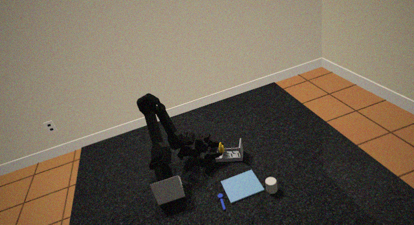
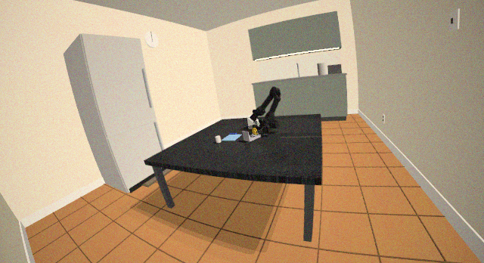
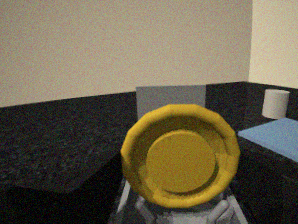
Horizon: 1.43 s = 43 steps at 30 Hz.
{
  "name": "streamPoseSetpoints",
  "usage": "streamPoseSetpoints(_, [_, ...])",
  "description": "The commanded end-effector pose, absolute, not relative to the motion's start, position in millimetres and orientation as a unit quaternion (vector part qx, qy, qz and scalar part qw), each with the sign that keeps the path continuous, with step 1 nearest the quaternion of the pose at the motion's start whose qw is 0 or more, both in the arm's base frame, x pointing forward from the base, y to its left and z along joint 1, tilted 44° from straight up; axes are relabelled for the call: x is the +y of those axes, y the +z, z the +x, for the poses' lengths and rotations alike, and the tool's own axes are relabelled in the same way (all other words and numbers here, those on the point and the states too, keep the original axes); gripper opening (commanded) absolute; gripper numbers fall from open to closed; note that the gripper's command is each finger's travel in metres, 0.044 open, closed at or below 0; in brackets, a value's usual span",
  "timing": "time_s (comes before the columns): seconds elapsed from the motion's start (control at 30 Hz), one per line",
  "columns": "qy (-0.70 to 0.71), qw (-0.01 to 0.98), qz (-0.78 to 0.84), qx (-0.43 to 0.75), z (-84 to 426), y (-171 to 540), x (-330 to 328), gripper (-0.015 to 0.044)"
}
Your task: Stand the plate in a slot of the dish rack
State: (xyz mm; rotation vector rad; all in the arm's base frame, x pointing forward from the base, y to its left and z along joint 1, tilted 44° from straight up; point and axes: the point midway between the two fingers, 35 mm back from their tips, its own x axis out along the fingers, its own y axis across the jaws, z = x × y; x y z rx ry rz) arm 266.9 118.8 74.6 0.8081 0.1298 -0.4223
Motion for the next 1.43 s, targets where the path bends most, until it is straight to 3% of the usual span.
streamPoseSetpoints(0.0, [-0.204,0.896,0.39,0.063,267,75,119,0.0157])
streamPoseSetpoints(0.3, [-0.204,0.896,0.39,0.063,267,75,119,0.0394])
streamPoseSetpoints(0.33, [-0.204,0.896,0.39,0.063,267,75,119,0.04])
streamPoseSetpoints(0.67, [-0.205,0.896,0.39,0.064,268,79,116,0.04])
streamPoseSetpoints(1.1, [-0.207,0.9,0.378,0.06,270,159,41,0.04])
streamPoseSetpoints(1.4, [-0.206,0.893,0.393,0.071,275,160,39,0.04])
